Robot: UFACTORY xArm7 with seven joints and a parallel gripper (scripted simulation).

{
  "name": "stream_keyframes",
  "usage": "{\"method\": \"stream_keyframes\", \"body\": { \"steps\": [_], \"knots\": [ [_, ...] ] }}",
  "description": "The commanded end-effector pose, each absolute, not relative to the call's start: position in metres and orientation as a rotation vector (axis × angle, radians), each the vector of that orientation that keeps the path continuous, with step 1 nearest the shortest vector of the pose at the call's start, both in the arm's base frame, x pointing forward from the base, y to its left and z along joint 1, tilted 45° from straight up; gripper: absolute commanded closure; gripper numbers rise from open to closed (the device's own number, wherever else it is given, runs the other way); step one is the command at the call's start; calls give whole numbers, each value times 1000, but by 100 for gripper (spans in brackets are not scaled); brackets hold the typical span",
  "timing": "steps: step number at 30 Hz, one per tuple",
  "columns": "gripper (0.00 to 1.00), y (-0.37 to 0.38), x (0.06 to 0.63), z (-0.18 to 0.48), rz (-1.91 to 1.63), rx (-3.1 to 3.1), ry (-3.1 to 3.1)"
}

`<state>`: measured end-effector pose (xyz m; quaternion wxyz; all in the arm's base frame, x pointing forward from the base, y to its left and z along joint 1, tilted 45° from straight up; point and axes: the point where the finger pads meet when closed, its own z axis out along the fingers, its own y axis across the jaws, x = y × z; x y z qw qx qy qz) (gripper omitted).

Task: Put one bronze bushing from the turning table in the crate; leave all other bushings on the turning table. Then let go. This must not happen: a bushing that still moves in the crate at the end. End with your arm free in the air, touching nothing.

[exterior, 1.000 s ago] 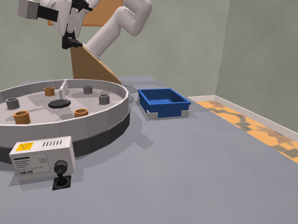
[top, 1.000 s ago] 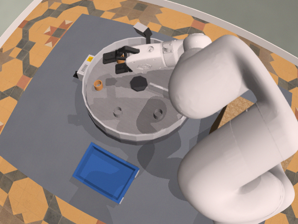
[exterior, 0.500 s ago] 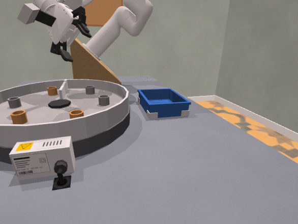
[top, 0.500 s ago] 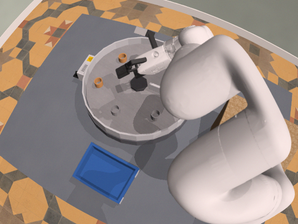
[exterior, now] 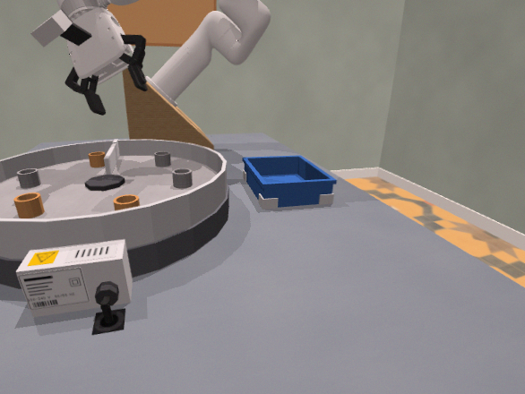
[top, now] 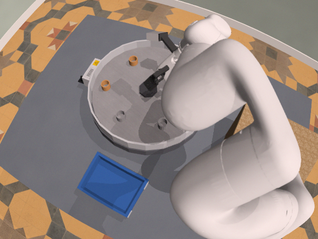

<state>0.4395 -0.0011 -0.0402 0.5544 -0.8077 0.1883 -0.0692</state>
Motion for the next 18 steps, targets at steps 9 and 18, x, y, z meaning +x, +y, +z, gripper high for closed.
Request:
{"method": "stream_keyframes", "body": {
  "steps": [9,18],
  "knots": [
    [0,-38,397,-68,-39,-2189,103],
    [0,-72,374,-78,56,-2328,-134]
  ]
}}
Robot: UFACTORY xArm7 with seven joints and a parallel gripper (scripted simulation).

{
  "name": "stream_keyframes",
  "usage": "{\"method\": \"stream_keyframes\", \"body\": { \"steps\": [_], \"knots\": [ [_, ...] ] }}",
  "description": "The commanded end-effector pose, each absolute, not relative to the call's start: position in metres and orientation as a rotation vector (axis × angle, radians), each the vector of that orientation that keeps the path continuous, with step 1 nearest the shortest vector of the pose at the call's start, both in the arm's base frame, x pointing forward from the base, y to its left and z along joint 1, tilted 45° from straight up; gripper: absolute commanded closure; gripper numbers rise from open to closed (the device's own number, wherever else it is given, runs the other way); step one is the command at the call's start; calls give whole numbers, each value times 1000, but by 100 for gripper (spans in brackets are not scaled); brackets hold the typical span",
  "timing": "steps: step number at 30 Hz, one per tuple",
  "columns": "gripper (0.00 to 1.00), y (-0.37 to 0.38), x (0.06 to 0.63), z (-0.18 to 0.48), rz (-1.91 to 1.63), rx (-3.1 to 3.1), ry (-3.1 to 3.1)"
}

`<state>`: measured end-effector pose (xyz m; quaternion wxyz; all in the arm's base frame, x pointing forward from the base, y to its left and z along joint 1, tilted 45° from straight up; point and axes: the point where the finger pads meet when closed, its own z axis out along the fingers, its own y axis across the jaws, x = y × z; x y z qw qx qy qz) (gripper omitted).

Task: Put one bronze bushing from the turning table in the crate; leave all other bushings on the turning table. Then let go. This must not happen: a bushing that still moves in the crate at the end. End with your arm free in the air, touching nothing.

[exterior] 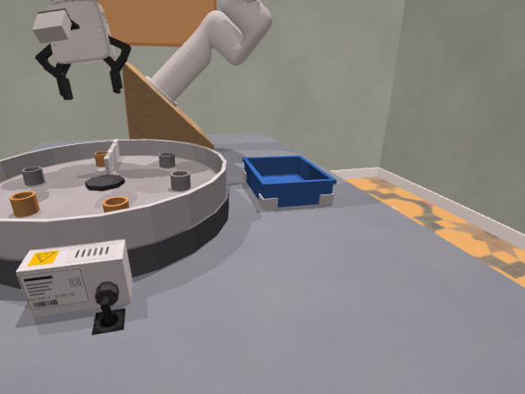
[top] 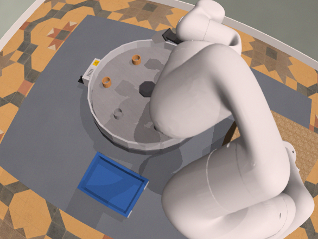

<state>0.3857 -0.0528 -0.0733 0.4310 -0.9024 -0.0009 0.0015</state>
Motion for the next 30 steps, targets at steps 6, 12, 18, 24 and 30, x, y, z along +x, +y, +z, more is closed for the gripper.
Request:
{"method": "stream_keyframes", "body": {
  "steps": [6,12,18,24,30],
  "knots": [
    [0,-79,371,-79,75,-2350,-179],
    [0,-79,371,-79,75,-2350,-179],
    [0,-79,371,-79,75,-2350,-179],
    [88,-79,371,-79,75,-2350,-179],
    [88,-79,371,-79,75,-2350,-179]
  ]
}}
